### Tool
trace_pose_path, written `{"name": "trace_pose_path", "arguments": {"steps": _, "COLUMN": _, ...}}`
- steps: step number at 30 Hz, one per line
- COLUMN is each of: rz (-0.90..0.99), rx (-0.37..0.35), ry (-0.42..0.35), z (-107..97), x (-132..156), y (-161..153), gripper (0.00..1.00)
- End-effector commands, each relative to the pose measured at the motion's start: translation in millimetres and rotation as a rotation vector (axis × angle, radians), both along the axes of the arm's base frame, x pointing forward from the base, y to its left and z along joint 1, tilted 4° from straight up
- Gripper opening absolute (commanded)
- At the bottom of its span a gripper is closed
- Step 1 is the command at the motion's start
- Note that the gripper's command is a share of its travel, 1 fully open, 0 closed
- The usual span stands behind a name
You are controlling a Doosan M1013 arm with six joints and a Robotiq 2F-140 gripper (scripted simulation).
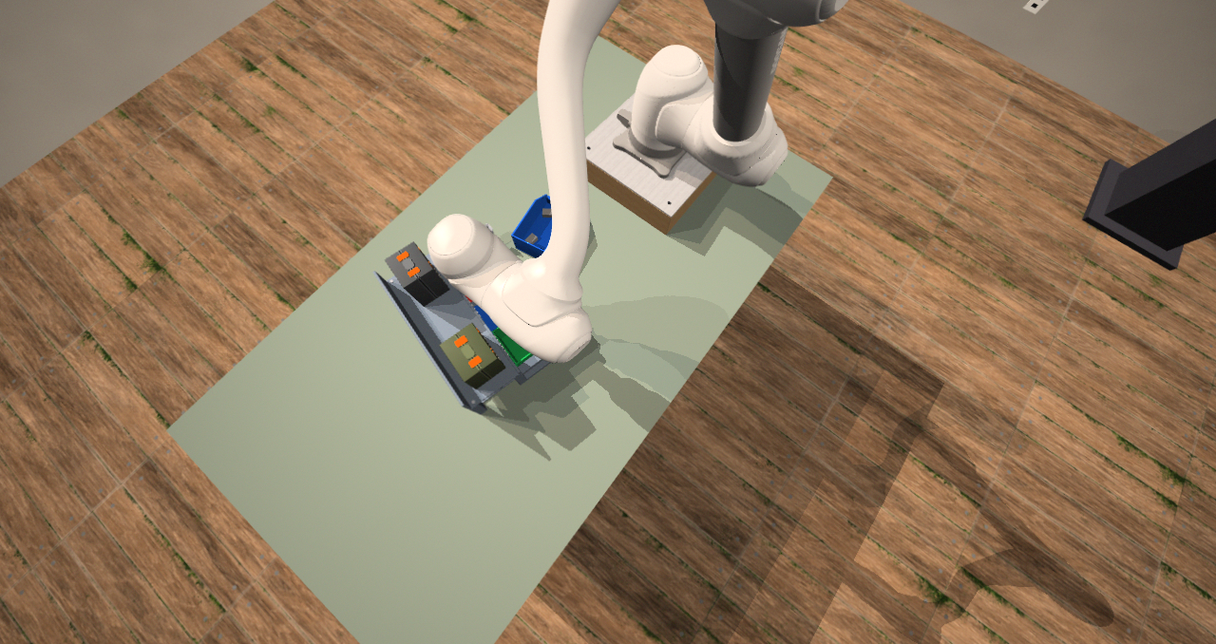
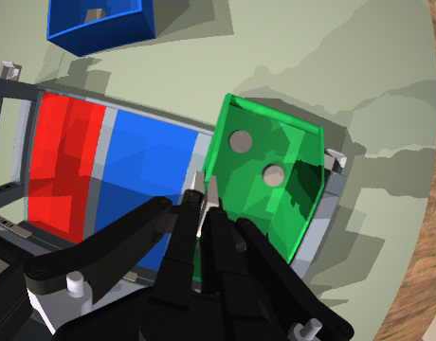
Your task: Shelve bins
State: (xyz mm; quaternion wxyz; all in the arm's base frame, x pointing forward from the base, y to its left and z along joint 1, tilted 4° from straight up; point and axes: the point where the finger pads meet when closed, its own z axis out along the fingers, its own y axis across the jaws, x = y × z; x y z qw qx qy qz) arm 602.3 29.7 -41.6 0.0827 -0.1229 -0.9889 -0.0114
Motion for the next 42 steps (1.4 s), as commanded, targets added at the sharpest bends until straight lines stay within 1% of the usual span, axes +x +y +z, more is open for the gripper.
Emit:
{"name": "trace_pose_path", "arguments": {"steps": 1, "rz": 0.000, "rx": -0.003, "ry": 0.003, "z": -1.2, "x": -6.2, "y": 1.0, "gripper": 0.10}}
{"name": "trace_pose_path", "arguments": {"steps": 34, "rz": -0.007, "rx": -0.004, "ry": 0.008, "z": -1.8, "x": -10.2, "y": 1.9, "gripper": 0.10}}
{"name": "trace_pose_path", "arguments": {"steps": 35, "rz": -0.007, "rx": -0.004, "ry": 0.008, "z": -1.8, "x": -10.3, "y": 1.9, "gripper": 0.15}}
{"name": "trace_pose_path", "arguments": {"steps": 42, "rz": -0.007, "rx": -0.004, "ry": 0.008, "z": -1.9, "x": -10.3, "y": 2.0, "gripper": 0.15}}
